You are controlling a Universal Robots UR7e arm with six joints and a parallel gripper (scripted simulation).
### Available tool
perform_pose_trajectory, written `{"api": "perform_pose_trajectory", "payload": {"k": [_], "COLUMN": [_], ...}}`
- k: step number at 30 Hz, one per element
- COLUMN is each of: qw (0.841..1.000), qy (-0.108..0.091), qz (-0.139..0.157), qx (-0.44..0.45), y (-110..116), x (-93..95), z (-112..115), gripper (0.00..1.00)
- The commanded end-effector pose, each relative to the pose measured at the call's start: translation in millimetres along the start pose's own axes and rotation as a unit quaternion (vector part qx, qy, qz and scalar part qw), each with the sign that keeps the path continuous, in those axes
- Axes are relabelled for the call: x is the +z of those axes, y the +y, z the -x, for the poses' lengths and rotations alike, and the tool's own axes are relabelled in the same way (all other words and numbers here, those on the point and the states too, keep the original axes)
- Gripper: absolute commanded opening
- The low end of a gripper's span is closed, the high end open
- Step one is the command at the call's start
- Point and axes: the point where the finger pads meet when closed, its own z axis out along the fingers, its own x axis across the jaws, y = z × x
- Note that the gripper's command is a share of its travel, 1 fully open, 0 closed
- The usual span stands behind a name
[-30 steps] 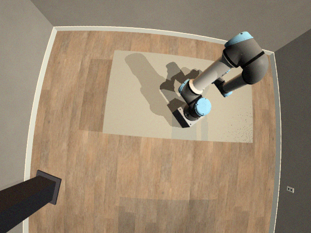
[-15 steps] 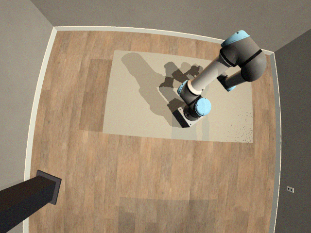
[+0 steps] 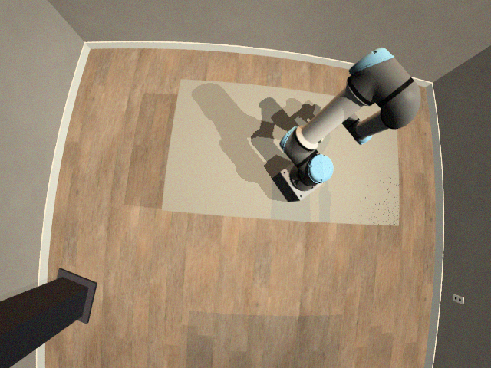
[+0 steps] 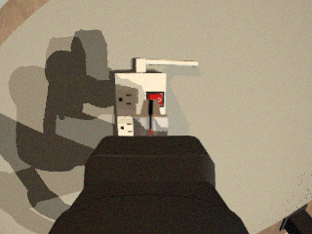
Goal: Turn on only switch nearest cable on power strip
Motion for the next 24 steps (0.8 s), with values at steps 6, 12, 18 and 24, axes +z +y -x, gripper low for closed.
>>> {"api": "perform_pose_trajectory", "payload": {"k": [6, 12, 18, 24], "qw": [1.000, 1.000, 1.000, 1.000], "qy": [0.001, 0.001, 0.001, 0.001], "qz": [-0.001, -0.001, -0.001, -0.001], "qx": [0.000, 0.000, 0.000, 0.000], "y": [-1.6, -1.6, -1.3, -1.3], "x": [-1.0, -1.0, 0.6, 3.7], "z": [-0.1, -0.1, 0.0, 0.0], "gripper": [0.00, 0.00, 0.00, 0.00]}}
